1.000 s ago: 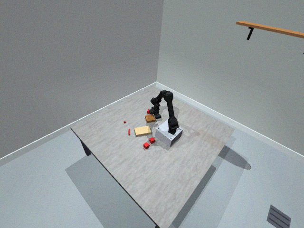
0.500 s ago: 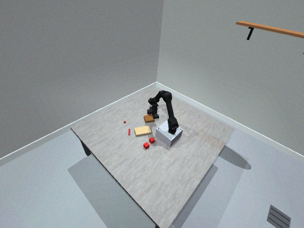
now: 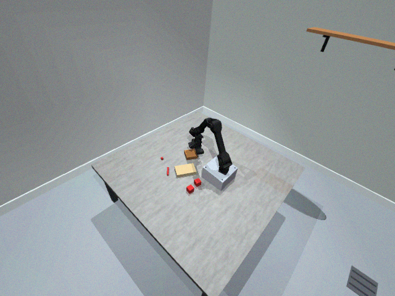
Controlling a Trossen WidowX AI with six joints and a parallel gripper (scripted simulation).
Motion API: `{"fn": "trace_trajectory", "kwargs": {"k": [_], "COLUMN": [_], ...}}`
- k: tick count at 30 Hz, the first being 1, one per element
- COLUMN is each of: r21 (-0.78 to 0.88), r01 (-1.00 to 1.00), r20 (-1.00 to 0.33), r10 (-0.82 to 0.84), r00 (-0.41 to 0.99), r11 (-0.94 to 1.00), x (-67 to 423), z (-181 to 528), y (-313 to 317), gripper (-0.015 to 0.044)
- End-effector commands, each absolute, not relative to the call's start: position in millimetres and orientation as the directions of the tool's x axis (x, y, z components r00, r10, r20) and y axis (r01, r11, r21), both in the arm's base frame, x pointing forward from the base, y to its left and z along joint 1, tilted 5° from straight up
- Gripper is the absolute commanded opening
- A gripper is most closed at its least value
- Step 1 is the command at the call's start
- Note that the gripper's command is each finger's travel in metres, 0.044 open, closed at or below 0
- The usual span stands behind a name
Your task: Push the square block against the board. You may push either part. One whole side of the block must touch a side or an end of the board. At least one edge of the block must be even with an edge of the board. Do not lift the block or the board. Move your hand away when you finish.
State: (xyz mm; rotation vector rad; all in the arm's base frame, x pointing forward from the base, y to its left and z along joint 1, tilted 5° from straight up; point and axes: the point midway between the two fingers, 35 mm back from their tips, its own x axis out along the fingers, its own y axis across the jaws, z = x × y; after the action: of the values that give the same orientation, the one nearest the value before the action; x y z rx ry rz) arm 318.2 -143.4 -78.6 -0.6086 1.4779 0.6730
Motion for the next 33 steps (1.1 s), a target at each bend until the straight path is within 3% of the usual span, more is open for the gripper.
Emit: {"fn": "trace_trajectory", "kwargs": {"k": [1,33], "r21": [0.050,0.051], "r01": [-0.731,-0.732], "r20": [-0.999,-0.999], "r10": [0.044,0.047], "r00": [-0.027,-0.025], "r11": [0.680,0.680], "x": [322.6,347.4], "z": [-82.2,-81.5], "y": [-135.6,-102.8], "gripper": [0.0000,0.0000]}}
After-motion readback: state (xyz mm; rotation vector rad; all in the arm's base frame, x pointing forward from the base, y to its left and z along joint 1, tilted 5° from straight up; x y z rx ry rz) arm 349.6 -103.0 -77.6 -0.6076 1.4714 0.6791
